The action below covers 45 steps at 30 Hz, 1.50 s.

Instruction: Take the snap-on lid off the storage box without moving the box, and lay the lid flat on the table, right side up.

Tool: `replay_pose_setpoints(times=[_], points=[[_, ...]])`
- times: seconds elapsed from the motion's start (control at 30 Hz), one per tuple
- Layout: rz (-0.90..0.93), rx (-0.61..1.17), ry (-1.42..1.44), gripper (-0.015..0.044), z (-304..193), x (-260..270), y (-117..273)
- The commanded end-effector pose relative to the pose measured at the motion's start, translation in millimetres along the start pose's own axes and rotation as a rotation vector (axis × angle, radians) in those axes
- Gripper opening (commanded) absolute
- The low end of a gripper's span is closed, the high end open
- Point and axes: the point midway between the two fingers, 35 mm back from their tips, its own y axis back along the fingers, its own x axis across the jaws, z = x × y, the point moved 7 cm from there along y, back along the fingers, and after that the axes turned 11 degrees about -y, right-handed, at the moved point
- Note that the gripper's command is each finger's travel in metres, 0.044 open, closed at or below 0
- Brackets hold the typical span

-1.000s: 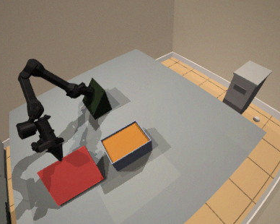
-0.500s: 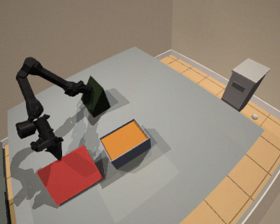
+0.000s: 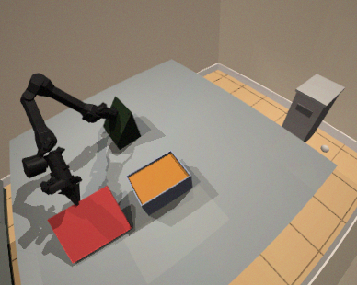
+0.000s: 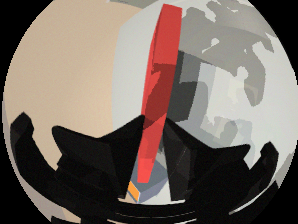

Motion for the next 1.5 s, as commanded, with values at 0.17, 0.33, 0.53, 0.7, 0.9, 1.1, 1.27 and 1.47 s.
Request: replay_pose_setpoints(times=[0.17, 0.33, 0.53, 0.7, 0.9, 1.1, 1.27, 1.47], points=[[-0.033, 0.005, -0.001, 0.0, -1.1, -14.2, -9.5], [-0.034, 0.005, 0.0, 0.0, -0.6, -17.3, -11.9], [-0.034, 0.005, 0.0, 0.0, 0.1, -21.0, -14.9], [-0.034, 0.005, 0.0, 0.0, 0.6, -24.1, -17.3], [-0.034, 0.005, 0.001, 0.0, 1.3, -27.9, -20.3], [-0.034, 0.005, 0.001, 0.0, 1.9, -31.6, -23.2], [-0.034, 0.004, 0.001, 0.0, 2.5, -34.7, -25.7], [-0.028, 0.002, 0.001, 0.0052, 5.4, -27.9, -22.5]])
